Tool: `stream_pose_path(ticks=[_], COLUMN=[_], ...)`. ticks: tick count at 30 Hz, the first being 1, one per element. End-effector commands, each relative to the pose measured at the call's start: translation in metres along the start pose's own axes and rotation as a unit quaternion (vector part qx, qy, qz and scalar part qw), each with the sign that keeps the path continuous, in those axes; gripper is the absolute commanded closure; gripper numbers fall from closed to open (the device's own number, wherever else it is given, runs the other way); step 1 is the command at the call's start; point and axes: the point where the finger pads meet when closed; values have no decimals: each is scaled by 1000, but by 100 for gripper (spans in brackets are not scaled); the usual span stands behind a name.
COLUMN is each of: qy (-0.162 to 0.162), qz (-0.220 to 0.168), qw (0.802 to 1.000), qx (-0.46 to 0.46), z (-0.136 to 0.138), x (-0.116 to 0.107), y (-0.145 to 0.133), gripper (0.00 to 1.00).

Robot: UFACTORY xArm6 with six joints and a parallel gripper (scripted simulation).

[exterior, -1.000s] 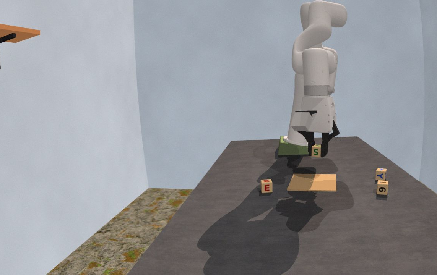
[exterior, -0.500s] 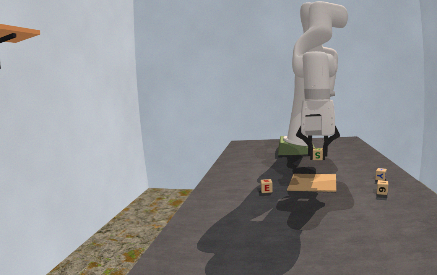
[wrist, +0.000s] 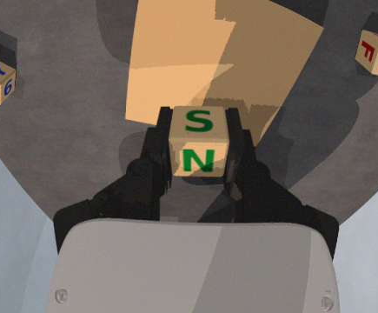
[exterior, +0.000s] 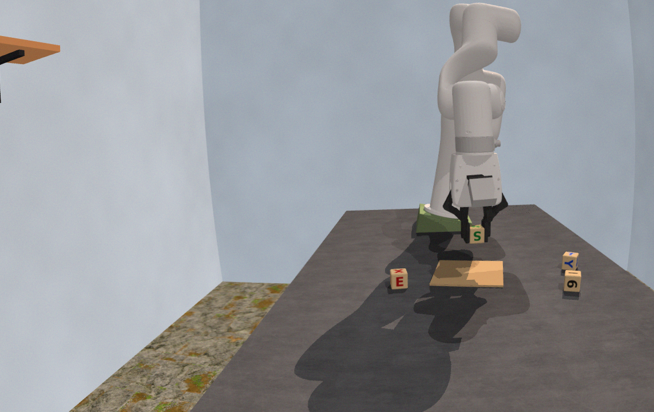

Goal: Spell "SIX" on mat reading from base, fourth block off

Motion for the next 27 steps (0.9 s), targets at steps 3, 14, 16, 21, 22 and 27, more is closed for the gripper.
stream_pose_path(ticks=[3,14,16,21,22,27], qy=[9,88,112,151,159,192], qz=[2,12,20,40,45,73], qw=[1000,996,993,987,986,978], qx=[-7,-24,-29,-36,-38,-44], z=[-2,-23,-30,-41,-43,-52], x=[0,9,11,14,15,16], y=[0,-14,-18,-22,-22,-24], gripper=[73,73,73,73,73,73])
Point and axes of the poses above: the point where the finger pads meet when closed, its own x axis out along the fingers, its own z axis across the jaws, y = z × x, and after that the axes turned 7 degrees about x, right-handed
